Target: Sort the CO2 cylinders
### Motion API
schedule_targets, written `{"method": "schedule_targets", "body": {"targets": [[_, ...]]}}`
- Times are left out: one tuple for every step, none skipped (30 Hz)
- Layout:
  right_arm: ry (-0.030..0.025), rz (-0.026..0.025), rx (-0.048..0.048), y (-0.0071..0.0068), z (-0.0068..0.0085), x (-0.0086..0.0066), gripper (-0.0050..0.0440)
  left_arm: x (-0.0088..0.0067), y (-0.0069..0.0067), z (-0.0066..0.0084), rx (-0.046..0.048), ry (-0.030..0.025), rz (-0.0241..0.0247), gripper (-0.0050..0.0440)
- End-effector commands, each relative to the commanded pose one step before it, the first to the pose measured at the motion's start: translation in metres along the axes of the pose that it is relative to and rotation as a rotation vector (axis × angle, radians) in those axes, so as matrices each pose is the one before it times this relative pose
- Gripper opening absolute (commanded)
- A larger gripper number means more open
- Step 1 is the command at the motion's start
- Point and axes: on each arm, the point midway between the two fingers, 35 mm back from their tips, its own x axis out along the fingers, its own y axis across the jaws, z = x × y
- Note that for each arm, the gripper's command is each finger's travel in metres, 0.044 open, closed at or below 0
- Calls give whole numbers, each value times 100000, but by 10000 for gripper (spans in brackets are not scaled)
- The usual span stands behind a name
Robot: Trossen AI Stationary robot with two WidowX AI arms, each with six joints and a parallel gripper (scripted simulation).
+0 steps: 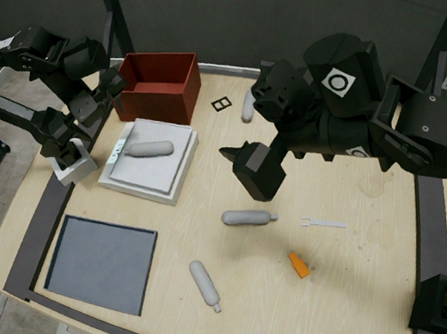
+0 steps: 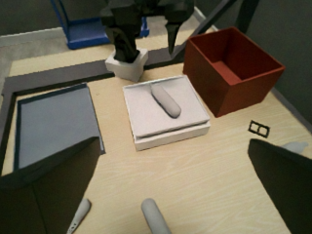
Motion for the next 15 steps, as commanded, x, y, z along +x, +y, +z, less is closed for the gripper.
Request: {"method": "schedule_targets", "body": {"targets": [[81,2376,-14283,-371,-286,-28,440,-559,-29,970,-171,-2733,-17,440],[-412,379,-5988,-167,-145,30,440,0,0,0,0,0,0,440],[-432,351,-5765,-156,-153,33,440,0,0,0,0,0,0,440],[-416,300,-5169,-134,-148,33,440,0,0,0,0,0,0,440],[-405,262,-4538,-117,-144,34,440,0,0,0,0,0,0,440],[-406,236,-4527,-106,-144,36,440,0,0,0,0,0,0,440],[-415,215,-4472,-98,-147,38,440,0,0,0,0,0,0,440],[-426,196,-4419,-91,-151,41,440,0,0,0,0,0,0,440],[-435,176,-4401,-83,-153,43,440,0,0,0,0,0,0,440],[-443,157,-4367,-76,-156,46,440,0,0,0,0,0,0,440],[-448,139,-4344,-67,-157,48,440,0,0,0,0,0,0,440],[-452,122,-4358,-57,-157,50,440,0,0,0,0,0,0,440],[-455,104,-4302,-48,-156,52,440,0,0,0,0,0,0,440],[-448,84,-4259,-39,-152,53,440,0,0,0,0,0,0,440],[-431,62,-4271,-31,-145,52,440,0,0,0,0,0,0,440]]}}
